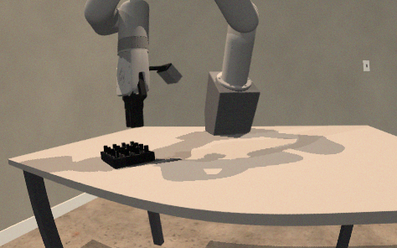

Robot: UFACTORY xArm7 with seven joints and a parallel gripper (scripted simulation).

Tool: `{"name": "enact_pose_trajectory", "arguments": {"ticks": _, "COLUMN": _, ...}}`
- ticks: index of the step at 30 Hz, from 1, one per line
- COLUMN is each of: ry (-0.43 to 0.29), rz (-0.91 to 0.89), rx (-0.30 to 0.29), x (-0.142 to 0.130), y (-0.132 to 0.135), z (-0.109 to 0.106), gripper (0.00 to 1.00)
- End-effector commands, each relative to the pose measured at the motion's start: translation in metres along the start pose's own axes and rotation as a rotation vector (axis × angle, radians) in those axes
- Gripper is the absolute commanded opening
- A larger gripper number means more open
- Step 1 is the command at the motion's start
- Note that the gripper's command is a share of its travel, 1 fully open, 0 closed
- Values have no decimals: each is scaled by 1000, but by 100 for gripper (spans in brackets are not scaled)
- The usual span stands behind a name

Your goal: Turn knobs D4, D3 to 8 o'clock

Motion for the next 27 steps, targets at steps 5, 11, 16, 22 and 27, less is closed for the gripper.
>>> {"name": "enact_pose_trajectory", "arguments": {"ticks": 5, "ry": -2, "rz": 1, "rx": 1, "x": -1, "y": 0, "z": 4, "gripper": 19}}
{"name": "enact_pose_trajectory", "arguments": {"ticks": 11, "ry": -2, "rz": 1, "rx": 1, "x": -1, "y": 0, "z": 7, "gripper": 19}}
{"name": "enact_pose_trajectory", "arguments": {"ticks": 16, "ry": -2, "rz": 1, "rx": 1, "x": -2, "y": 0, "z": 13, "gripper": 19}}
{"name": "enact_pose_trajectory", "arguments": {"ticks": 22, "ry": -2, "rz": 1, "rx": 1, "x": -2, "y": 0, "z": 21, "gripper": 19}}
{"name": "enact_pose_trajectory", "arguments": {"ticks": 27, "ry": -2, "rz": 1, "rx": 1, "x": -2, "y": 1, "z": 26, "gripper": 19}}
Point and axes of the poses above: the point where the finger pads meet when closed, its own z axis out along the fingers, its own y axis across the jaws, x = y × z, the point moved 1 cm from there along -z, back along the fingers, and after that the axes turned 14 degrees about z, right-handed, at the moved point
